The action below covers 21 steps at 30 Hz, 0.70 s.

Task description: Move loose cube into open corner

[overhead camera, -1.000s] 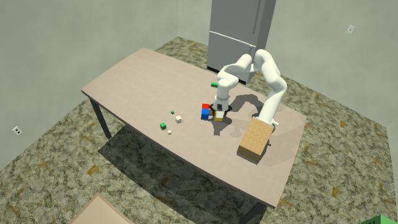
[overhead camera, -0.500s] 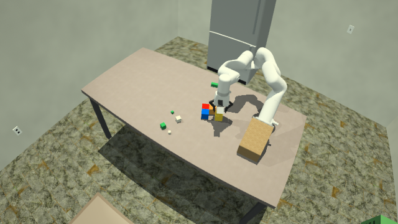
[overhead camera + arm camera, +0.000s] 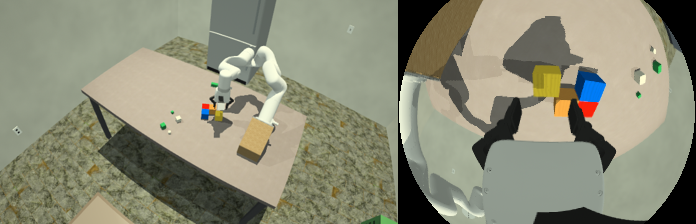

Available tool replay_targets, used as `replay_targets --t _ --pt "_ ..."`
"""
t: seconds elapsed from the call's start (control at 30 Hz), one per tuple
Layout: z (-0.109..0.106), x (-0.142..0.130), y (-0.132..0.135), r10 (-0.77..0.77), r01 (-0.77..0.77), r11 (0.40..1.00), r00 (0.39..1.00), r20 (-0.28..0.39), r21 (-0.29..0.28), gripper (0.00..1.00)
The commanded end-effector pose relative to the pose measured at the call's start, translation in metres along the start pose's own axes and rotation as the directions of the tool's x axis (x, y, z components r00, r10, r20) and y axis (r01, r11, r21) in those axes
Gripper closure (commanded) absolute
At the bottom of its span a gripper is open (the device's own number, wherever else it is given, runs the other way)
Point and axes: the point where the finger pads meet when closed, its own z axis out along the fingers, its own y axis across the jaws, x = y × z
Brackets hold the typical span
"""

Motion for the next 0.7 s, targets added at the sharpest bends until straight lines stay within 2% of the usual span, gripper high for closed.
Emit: replay_targets --t 0.0,0.37,0.4,0.67 --pt "-0.0081 0.0 0.001 0.0 0.0 1.0 1.0 0.0 -0.004 0.18" --pt "-0.0109 0.0 0.001 0.0 0.0 1.0 1.0 0.0 -0.004 0.18" --pt "-0.0109 0.0 0.001 0.0 0.0 1.0 1.0 0.0 -0.004 1.0" --pt "-0.0109 0.0 0.001 0.0 0.0 1.0 1.0 0.0 -0.004 1.0"
